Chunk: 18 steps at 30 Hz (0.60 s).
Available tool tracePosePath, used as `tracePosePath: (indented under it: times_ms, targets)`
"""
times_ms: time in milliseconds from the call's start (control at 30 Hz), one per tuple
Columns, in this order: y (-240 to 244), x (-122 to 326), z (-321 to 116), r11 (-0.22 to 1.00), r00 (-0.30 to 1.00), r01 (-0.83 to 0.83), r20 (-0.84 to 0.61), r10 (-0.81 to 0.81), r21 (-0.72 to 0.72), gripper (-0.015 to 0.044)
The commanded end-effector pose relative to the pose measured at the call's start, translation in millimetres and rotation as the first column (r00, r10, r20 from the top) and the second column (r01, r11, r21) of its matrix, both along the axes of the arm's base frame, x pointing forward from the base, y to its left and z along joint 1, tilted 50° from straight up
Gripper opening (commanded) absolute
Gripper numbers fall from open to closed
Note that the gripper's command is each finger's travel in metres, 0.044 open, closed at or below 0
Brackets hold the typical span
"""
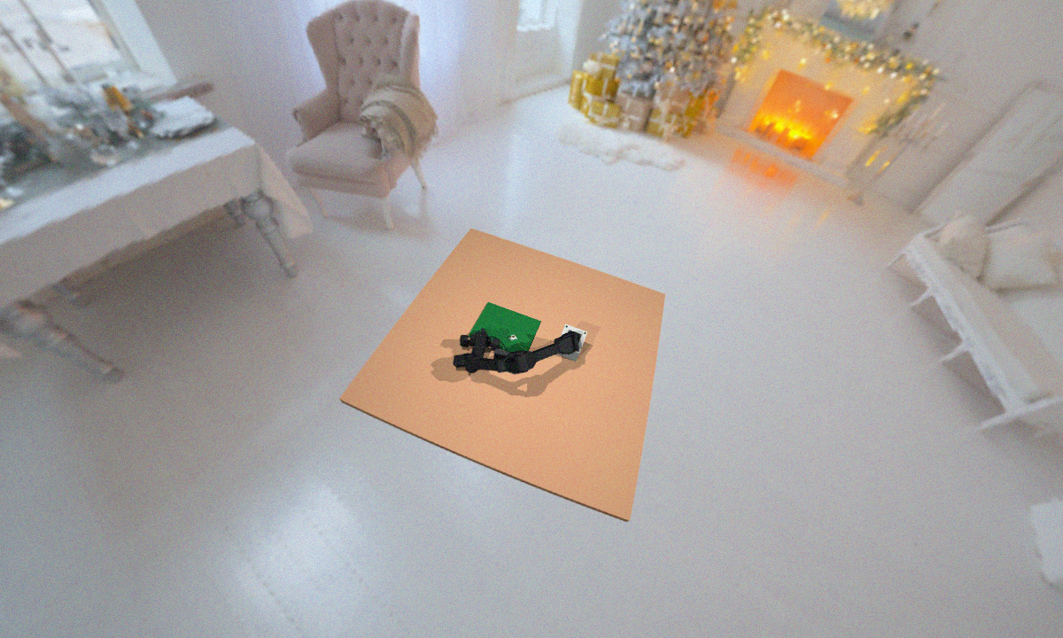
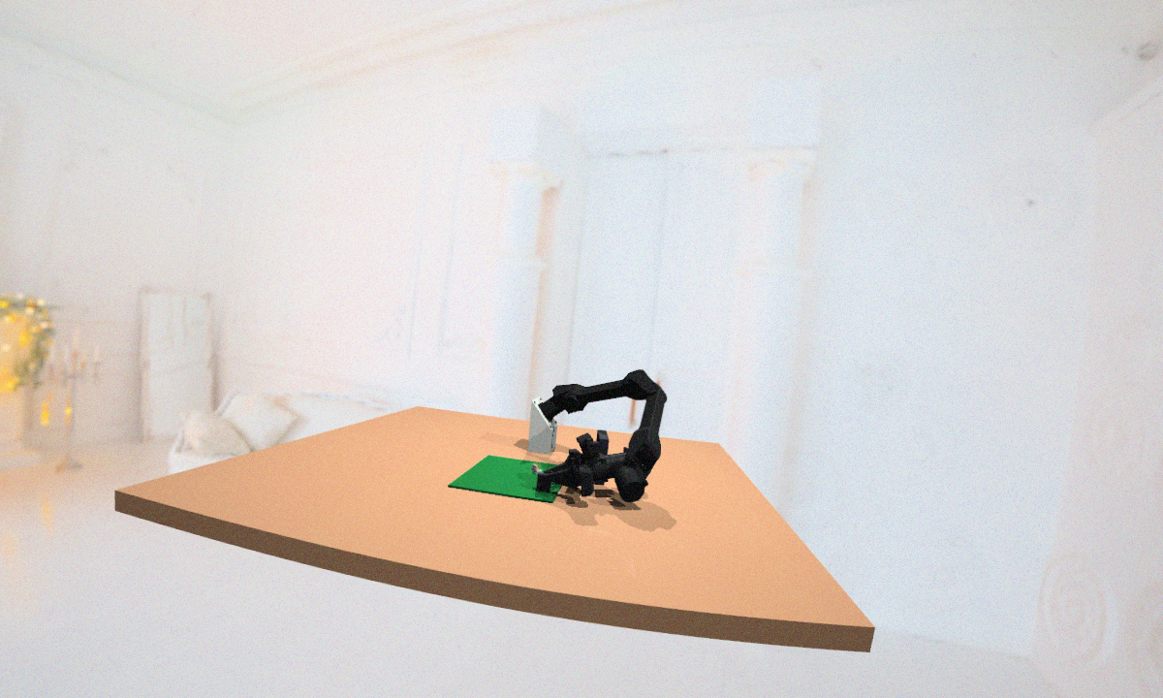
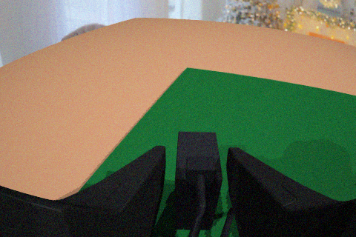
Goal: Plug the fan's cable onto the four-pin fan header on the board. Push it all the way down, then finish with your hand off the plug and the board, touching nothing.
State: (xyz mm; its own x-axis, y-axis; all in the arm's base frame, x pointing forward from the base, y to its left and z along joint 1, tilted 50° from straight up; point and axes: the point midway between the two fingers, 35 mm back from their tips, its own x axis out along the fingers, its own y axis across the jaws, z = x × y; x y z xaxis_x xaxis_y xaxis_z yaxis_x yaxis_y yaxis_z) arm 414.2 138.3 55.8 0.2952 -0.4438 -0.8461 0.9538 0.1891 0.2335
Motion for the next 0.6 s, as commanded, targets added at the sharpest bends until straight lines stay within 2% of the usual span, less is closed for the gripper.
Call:
tracePosePath:
  times_ms: [0,567]
  targets:
    - [0.0,0.0,0.0,1.000,1.000,0.000,0.000,0.000,0.000,0.0140]
    - [1.2,-1.0,7.6,1.000,1.000,0.000,0.000,0.000,0.000,0.0140]
